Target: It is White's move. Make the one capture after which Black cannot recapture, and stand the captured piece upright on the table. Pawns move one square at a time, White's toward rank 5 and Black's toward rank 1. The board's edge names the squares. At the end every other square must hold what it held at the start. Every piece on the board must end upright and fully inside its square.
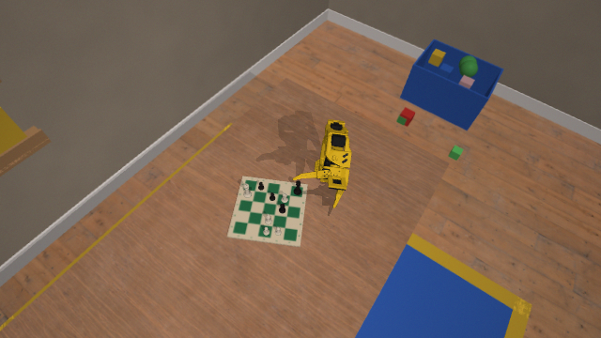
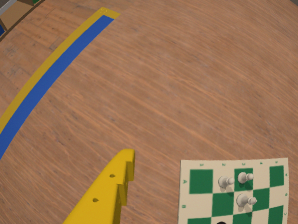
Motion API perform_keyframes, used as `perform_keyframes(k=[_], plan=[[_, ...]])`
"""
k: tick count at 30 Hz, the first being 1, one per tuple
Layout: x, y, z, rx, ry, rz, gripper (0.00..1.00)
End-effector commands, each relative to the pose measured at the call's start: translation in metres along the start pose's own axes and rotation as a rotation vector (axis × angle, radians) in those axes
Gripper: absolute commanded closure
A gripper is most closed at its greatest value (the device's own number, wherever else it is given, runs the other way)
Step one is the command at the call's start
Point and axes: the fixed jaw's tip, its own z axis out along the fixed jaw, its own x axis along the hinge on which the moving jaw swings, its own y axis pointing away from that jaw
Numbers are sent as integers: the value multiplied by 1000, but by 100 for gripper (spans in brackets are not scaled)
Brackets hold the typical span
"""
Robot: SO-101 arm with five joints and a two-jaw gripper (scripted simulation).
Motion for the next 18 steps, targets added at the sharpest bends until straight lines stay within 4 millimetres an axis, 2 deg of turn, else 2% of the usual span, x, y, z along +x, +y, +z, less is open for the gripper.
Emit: perform_keyframes(k=[1, 3, 7, 9, 14, 17, 18], plan=[[13, -14, -14, 54, -2, 41, 22], [19, -20, -20, 80, 0, 59, 25], [19, -20, -20, 80, 0, 59, 25], [34, -30, -30, 135, 3, 97, 30], [42, -35, -35, 163, 5, 116, 33], [58, -43, -43, 217, 8, 153, 38], [58, -43, -43, 217, 8, 153, 38]])
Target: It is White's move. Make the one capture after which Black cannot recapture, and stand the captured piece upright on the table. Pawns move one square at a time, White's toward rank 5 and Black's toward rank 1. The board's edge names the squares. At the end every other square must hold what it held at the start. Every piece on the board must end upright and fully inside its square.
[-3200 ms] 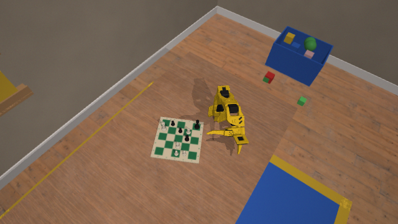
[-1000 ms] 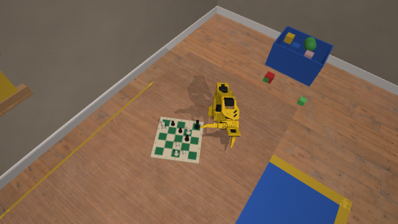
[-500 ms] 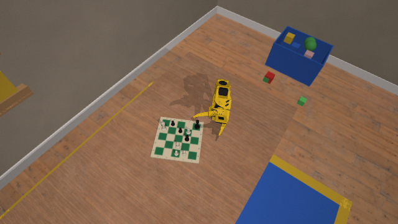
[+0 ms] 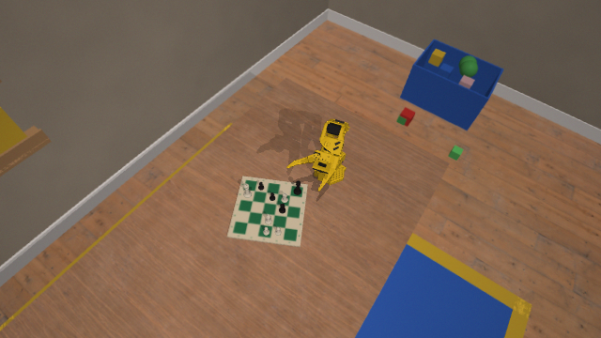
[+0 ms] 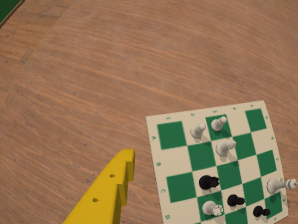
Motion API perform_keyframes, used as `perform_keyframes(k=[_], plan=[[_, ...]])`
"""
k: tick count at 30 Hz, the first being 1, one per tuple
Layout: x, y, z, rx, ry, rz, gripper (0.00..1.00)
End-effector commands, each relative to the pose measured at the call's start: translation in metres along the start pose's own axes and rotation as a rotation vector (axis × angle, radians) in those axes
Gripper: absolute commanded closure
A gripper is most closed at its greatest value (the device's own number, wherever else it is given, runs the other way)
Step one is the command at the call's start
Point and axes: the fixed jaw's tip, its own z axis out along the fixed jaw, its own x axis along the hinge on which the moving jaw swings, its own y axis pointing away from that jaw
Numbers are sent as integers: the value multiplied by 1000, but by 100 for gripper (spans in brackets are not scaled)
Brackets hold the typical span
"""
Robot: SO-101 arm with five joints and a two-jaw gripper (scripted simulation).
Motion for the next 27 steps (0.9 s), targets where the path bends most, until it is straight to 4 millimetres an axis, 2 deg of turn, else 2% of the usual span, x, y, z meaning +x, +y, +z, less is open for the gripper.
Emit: perform_keyframes(k=[1, 4, 9, 16, 27], plan=[[11, -8, -6, 40, -2, 32, 38], [26, -17, -11, 92, 1, 67, 42], [33, -21, -12, 116, 2, 84, 45], [58, -32, -15, 199, 6, 141, 52], [79, -41, -14, 274, 9, 193, 59]])
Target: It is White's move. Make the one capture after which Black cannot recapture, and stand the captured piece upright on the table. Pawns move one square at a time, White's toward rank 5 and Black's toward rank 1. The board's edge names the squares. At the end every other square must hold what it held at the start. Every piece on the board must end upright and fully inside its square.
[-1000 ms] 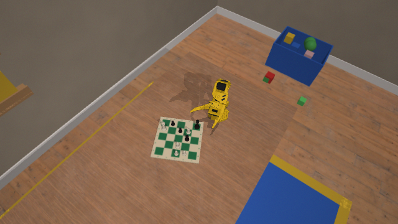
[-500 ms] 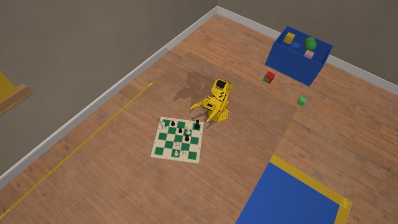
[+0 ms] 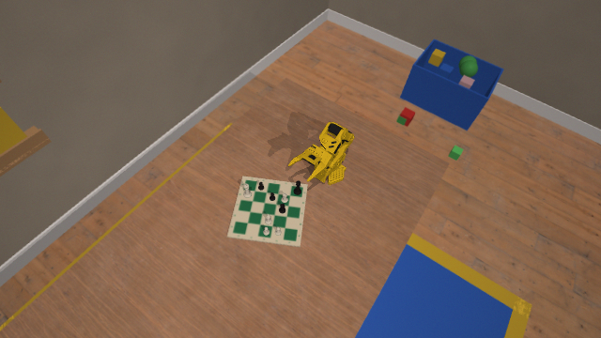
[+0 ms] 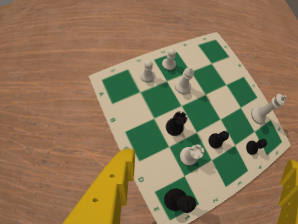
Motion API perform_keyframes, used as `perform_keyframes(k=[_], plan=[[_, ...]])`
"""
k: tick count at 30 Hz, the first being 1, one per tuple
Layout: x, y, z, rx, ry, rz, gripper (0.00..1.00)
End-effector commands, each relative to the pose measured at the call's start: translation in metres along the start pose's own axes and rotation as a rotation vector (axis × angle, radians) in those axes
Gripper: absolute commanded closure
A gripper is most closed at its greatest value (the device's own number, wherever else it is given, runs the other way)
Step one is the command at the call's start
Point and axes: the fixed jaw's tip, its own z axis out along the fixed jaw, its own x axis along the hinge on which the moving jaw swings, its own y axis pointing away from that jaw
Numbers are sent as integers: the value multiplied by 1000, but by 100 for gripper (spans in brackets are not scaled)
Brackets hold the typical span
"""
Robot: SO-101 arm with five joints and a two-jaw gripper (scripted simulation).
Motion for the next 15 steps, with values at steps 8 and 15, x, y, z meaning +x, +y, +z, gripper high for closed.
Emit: perform_keyframes(k=[8, 15], plan=[[9, -5, 1, 33, 3, 29, 60], [9, -5, 1, 33, 3, 29, 60]])
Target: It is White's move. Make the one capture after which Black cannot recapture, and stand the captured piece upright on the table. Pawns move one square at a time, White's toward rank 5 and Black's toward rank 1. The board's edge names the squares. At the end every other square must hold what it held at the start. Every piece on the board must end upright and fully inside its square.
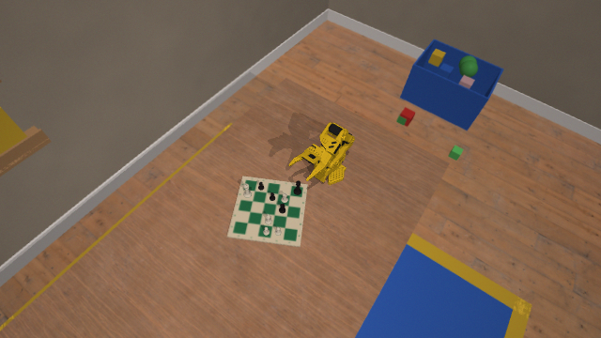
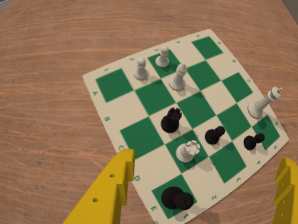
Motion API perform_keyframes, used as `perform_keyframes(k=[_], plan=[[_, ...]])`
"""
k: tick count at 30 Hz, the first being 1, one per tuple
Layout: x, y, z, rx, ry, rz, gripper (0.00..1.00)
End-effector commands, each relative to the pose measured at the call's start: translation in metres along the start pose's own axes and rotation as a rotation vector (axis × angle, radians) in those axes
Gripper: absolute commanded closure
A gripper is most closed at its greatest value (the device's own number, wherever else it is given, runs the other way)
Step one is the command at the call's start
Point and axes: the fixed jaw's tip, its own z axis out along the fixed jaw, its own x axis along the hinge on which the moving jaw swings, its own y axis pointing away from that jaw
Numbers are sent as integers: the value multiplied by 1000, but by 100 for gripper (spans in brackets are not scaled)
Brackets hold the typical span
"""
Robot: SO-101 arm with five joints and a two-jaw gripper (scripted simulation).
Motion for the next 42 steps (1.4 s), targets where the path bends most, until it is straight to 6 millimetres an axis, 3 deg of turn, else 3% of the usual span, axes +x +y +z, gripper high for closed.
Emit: perform_keyframes(k=[1, 22, 32, 42], plan=[[4, -1, 1, 5, 16, 11, 60], [4, -1, 1, 7, 19, 12, 60], [2, -13, 2, 72, 115, 62, 64], [1, -59, 11, 258, 441, 282, 79]])
